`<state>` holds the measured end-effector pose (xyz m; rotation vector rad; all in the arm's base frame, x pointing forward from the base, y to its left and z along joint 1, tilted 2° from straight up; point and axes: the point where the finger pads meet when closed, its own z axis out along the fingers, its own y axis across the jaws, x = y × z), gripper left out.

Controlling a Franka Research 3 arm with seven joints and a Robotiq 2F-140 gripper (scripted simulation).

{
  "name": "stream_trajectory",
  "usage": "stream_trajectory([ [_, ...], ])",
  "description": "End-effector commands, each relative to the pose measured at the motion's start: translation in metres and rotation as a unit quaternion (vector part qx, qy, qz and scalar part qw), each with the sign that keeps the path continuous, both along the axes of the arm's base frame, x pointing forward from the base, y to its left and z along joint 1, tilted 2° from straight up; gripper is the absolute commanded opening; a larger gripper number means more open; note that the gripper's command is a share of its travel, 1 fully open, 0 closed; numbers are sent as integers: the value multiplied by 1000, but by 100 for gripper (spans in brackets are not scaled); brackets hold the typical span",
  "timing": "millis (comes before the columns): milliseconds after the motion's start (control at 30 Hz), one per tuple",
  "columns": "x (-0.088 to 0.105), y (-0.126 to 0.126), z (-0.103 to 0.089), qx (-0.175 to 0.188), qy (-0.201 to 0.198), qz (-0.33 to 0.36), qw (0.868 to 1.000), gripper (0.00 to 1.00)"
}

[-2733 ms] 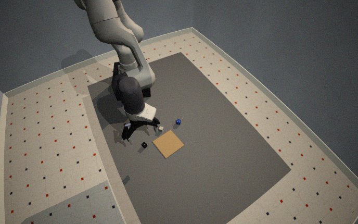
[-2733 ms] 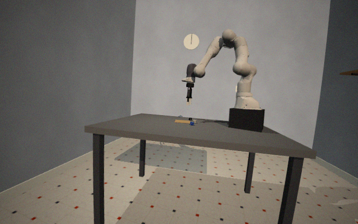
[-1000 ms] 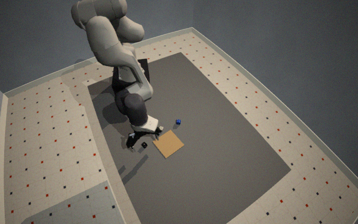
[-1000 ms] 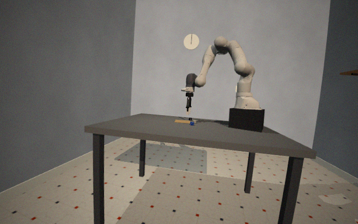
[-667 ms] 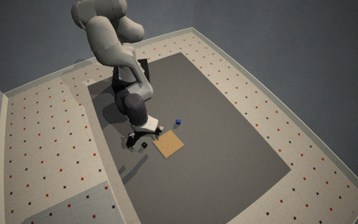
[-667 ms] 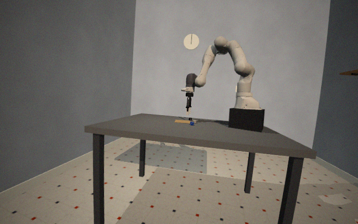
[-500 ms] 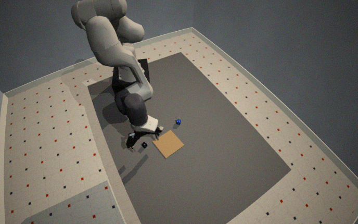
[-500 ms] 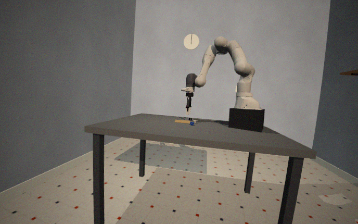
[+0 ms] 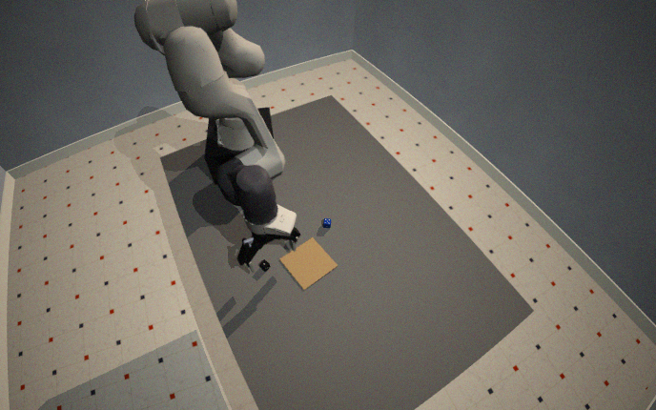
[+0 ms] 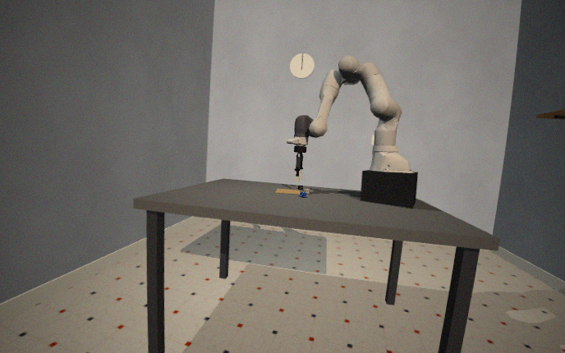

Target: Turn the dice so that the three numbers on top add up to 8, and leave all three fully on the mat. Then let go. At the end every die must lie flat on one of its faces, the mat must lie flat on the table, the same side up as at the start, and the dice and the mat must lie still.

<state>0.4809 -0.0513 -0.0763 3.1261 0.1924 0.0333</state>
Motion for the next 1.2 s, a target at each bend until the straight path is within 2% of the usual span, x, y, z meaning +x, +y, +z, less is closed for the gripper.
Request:
stream_trajectory([
  [0,-9,26,0,0,-6,-12,1000,100],
  [100,-21,51,0,0,-6,-12,1000,100],
  [167,-21,51,0,0,-6,-12,1000,100],
  [333,-38,88,-1,0,-6,-12,1000,100],
  [500,-48,108,-2,0,-6,-12,1000,100],
  [1167,-50,112,-2,0,-6,-12,1000,100],
])
